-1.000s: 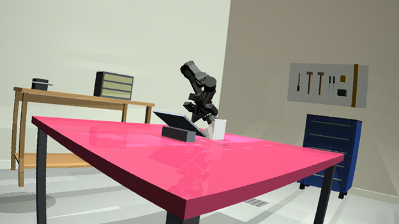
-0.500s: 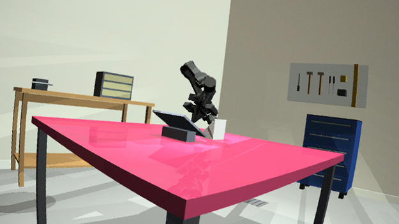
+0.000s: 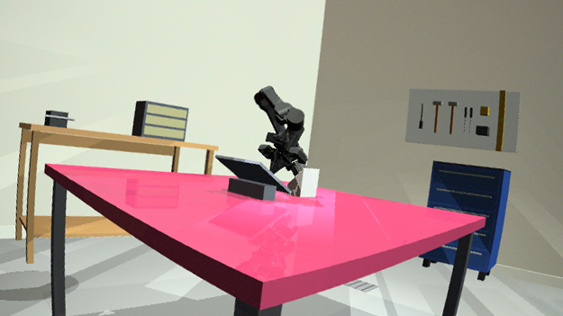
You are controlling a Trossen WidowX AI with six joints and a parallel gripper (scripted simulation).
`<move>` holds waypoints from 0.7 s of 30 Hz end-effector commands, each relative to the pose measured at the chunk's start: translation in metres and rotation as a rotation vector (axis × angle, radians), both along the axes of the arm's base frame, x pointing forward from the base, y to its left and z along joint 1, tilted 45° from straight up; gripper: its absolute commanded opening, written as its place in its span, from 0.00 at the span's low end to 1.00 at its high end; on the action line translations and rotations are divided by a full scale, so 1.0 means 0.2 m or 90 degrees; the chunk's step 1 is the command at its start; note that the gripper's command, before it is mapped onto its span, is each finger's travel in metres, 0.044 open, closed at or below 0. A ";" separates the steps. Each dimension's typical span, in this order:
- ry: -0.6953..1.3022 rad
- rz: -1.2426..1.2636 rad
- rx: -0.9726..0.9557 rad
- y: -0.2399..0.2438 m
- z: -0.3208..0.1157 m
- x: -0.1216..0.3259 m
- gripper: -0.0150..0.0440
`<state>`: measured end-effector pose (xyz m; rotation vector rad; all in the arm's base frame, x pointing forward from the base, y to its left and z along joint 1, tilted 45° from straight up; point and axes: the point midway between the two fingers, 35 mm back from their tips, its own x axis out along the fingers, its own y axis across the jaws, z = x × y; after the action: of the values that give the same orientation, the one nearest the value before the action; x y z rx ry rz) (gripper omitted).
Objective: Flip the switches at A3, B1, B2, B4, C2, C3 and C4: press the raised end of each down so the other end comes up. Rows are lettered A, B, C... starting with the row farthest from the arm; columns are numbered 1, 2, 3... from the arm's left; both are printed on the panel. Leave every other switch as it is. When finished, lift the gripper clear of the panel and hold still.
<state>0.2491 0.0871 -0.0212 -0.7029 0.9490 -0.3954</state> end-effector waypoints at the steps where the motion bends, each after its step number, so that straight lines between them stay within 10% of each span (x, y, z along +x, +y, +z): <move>1: -0.001 0.002 -0.003 0.00 0.00 0.00 0.25; 21: 0.013 -0.010 -0.002 0.19 0.19 -0.16 0.25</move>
<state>0.2331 0.1078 -0.0029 -0.7118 0.9682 -0.3979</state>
